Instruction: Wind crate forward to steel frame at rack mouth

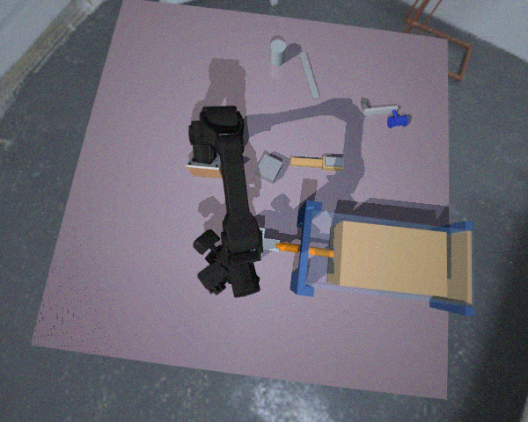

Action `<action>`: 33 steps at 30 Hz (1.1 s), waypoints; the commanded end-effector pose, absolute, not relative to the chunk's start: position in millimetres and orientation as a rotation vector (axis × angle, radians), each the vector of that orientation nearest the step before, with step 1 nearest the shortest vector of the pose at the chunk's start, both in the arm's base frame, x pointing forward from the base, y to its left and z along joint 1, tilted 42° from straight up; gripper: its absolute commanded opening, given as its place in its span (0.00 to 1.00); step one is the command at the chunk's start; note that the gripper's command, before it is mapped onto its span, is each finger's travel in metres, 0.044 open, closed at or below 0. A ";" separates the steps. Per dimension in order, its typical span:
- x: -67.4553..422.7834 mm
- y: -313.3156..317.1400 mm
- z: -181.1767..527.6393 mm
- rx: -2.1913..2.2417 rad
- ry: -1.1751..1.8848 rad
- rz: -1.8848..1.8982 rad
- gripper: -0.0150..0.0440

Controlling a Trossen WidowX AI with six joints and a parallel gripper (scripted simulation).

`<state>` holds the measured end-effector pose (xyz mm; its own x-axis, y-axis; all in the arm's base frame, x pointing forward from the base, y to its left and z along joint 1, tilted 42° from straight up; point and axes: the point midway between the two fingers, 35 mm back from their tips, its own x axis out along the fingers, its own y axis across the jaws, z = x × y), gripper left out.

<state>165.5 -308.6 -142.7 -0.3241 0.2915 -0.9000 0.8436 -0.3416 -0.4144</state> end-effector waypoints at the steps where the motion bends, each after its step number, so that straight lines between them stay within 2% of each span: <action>1: 180.6 -310.2 -147.1 1.502 1.435 -1.691 0.25; 33: 224.5 -311.3 -152.7 1.505 1.433 -1.687 0.25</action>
